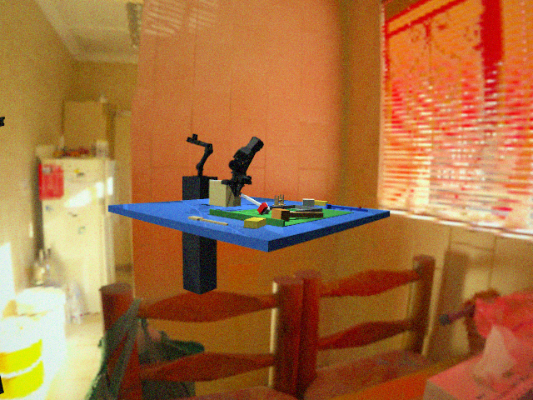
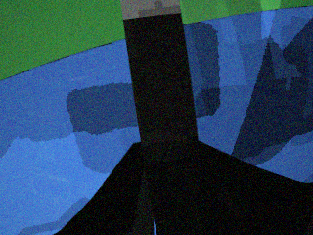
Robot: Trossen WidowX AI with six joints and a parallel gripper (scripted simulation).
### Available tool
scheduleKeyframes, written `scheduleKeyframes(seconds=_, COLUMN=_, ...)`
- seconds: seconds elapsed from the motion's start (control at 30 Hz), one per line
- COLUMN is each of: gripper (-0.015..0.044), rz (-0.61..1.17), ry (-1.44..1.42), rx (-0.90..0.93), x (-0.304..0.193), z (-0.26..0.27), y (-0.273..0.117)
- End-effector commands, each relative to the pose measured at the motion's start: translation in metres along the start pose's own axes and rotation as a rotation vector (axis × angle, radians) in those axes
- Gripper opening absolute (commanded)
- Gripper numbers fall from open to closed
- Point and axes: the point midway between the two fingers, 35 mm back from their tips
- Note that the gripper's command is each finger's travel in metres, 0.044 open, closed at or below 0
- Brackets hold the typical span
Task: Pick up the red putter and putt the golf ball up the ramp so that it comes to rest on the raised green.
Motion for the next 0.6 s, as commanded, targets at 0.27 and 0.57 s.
scheduleKeyframes(seconds=0.27, gripper=0.0, rz=-0.011, ry=-0.005, rx=0.007, x=0.003, z=0.065, y=0.001)
scheduleKeyframes(seconds=0.57, gripper=0.0, rz=-0.01, ry=-0.004, rx=0.004, x=0.004, z=0.064, y=-0.042)
Point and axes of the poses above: the point midway between the two fingers, 35 mm back from their tips, its own y axis out along the fingers, its own z axis across the jaws, x = y × z, and after that the axes turned 8 degrees about -y, right-handed
